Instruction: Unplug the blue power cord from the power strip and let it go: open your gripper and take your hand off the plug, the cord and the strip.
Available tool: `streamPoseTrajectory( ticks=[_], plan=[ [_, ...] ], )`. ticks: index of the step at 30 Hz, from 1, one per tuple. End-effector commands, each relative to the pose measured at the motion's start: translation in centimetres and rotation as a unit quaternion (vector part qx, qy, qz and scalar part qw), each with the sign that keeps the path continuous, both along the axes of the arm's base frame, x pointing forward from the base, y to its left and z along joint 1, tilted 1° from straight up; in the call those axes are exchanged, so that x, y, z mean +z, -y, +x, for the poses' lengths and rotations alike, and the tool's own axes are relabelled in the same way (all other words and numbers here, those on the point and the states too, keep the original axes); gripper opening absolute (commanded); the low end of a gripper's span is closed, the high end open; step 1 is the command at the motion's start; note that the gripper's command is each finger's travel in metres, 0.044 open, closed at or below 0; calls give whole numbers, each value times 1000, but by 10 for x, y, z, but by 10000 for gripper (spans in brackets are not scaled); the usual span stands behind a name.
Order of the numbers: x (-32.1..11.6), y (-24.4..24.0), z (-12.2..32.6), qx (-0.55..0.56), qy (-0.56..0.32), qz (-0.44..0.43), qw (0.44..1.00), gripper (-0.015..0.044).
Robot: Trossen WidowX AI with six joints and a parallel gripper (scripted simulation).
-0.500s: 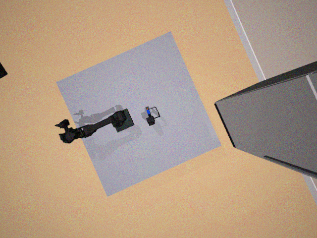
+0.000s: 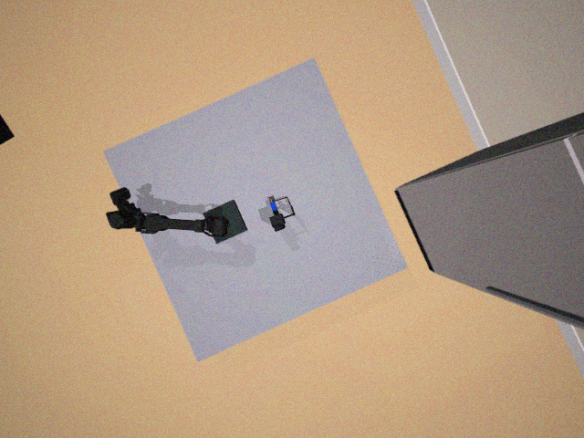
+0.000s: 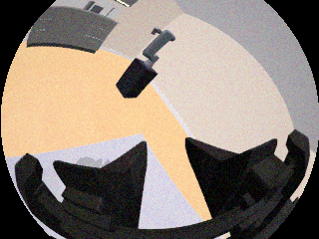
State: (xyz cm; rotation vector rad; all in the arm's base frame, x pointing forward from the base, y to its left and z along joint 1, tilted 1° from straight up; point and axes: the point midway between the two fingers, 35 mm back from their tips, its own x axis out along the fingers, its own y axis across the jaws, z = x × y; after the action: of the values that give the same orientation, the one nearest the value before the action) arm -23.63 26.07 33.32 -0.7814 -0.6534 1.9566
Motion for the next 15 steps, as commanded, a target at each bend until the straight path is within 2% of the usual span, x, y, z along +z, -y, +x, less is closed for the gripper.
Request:
streamPoseTrajectory(
  ticks=[1,5,8,15],
  plan=[
    [-21,-46,49,-74,62,-29,995,160],
    [-42,-79,105,-141,109,-68,982,160],
    [-44,-91,151,-197,120,-70,971,160],
    [-76,-104,250,-287,168,-156,930,160]
  ],
)
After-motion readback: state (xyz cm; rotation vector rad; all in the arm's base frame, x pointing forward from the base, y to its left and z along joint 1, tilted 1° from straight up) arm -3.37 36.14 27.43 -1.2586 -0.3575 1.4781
